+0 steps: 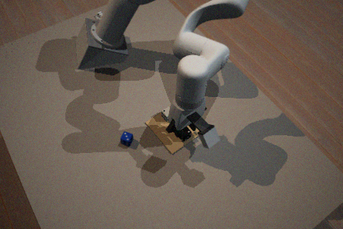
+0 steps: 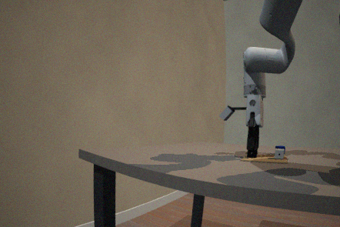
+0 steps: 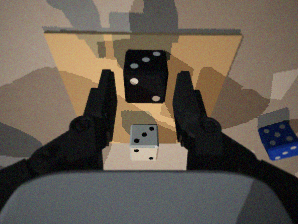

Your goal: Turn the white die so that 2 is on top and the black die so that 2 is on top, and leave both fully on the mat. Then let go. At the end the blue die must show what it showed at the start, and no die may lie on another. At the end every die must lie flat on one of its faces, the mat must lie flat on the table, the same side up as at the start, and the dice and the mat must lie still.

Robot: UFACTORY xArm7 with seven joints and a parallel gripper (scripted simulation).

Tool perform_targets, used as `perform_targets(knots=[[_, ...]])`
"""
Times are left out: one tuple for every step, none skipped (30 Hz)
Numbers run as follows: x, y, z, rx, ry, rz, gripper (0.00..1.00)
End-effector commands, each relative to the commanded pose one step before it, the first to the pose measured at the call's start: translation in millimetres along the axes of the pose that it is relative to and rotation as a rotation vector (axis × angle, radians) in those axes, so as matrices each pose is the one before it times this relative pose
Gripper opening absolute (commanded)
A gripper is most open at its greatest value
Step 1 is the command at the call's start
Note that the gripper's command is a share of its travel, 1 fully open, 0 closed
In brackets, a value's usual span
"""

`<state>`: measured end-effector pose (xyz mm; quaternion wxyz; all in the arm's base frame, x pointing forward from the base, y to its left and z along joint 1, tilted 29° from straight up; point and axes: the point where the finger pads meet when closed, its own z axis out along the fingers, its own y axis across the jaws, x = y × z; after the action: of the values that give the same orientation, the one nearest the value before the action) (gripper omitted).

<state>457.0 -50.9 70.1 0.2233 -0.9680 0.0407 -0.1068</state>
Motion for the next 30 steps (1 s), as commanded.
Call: perform_targets(knots=[[1.13,0.58,-25.43,-0.00243,0.00502,0.00106,0.47],[0.0,0.0,-5.5,0.0,0.0,0.0,0.47],[0.0,0.0,-5.33,0.0,0.0,0.0,0.47],[0.0,0.0,-5.07,0.0,0.0,0.0,0.47],[0.0,0.0,-4.75,0.0,0.0,0.0,0.47],[0.0,0.0,-4.36,0.0,0.0,0.0,0.47],[0.0,0.0,-3.92,0.0,0.0,0.0,0.47],[-0.01,0.0,-3.43,0.0,-0.00001,0.00002,0.47],[0.01,0.0,-2.92,0.0,0.00001,-0.00002,0.47],[-0.01,0.0,-2.39,0.0,-0.00001,0.00002,0.47],[0.0,0.0,0.0,0.0,0.0,0.0,0.47],[0.0,0.0,0.0,0.0,0.0,0.0,0.47],[0.01,0.0,-1.86,0.0,0.00001,-0.00002,0.47],[0.0,0.0,-1.34,0.0,0.0,0.0,0.47],[0.0,0.0,-0.88,0.0,0.0,0.00001,0.47],[0.0,0.0,-0.49,0.0,0.0,0.00001,0.47],[0.0,0.0,-0.19,0.0,0.0,0.0,0.47],[0.0,0.0,-0.03,0.0,0.0,0.0,0.47],[0.0,0.0,0.0,0.0,0.0,0.0,1.0],[0.0,0.0,0.0,0.0,0.0,0.0,1.0],[0.0,0.0,0.0,0.0,0.0,0.0,1.0],[0.0,0.0,0.0,0.0,0.0,0.0,1.0],[0.0,0.0,0.0,0.0,0.0,0.0,1.0],[0.0,0.0,0.0,0.0,0.0,0.0,1.0],[0.0,0.0,0.0,0.0,0.0,0.0,1.0],[0.0,0.0,0.0,0.0,0.0,0.0,1.0],[0.0,0.0,0.0,0.0,0.0,0.0,1.0],[0.0,0.0,0.0,0.0,0.0,0.0,1.0],[0.0,0.0,0.0,0.0,0.0,0.0,1.0],[0.0,0.0,0.0,0.0,0.0,0.0,1.0]])
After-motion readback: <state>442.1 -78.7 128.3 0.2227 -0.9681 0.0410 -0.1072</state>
